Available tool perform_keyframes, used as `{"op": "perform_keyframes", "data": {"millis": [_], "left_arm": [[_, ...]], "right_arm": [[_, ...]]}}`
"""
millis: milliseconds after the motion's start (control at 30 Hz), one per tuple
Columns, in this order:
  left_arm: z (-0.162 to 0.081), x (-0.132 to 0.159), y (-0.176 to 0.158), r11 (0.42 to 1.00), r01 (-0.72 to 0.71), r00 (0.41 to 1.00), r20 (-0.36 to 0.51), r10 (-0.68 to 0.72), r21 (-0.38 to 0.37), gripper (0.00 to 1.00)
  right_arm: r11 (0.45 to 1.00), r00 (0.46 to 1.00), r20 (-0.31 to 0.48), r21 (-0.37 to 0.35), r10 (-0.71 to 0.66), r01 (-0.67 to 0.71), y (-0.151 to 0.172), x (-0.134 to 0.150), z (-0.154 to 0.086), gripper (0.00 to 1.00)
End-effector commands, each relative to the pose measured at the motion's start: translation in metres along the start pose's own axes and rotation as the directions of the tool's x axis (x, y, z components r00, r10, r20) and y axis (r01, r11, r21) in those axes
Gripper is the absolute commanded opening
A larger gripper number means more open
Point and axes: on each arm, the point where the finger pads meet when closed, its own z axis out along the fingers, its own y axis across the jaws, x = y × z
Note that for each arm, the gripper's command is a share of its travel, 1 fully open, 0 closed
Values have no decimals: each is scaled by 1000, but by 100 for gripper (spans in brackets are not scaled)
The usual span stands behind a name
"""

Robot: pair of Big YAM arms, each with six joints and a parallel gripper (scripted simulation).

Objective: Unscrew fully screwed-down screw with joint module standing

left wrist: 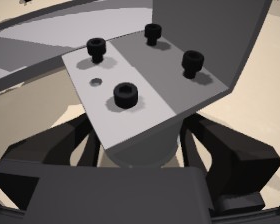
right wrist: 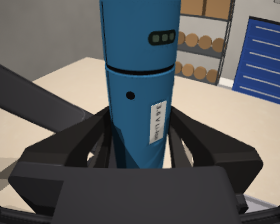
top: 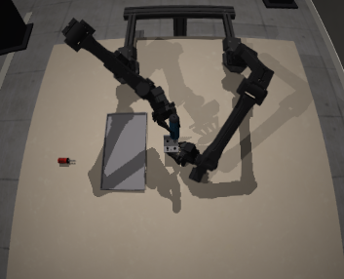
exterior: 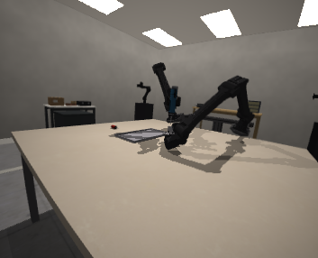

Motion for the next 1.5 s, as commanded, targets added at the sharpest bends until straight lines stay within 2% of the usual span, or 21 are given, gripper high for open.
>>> {"op": "perform_keyframes", "data": {"millis": [0, 1067, 1133, 1300, 1467], "left_arm": [[-4, -7, 10, 1000, -26, 1000, -3, 26, -15, 59], [-4, -7, 10, 1000, -26, 1000, -3, 26, -15, 59], [-4, -7, 10, 1000, -26, 1000, -3, 26, -15, 59], [-4, -7, 10, 1000, -26, 1000, -3, 26, -15, 59], [-4, -7, 10, 1000, -26, 1000, -3, 26, -15, 59]], "right_arm": [[1000, 998, 54, 17, 25, -26, -7, -17, 5, 42], [1000, 999, 43, 14, 22, -23, -5, -10, 2, 42], [1000, 1000, 23, 16, 17, -18, -6, 2, 0, 42], [1000, 999, 32, 4, 20, -20, 0, 4, 1, 42], [1000, 999, 40, 22, 20, -21, -8, 7, 4, 42]]}}
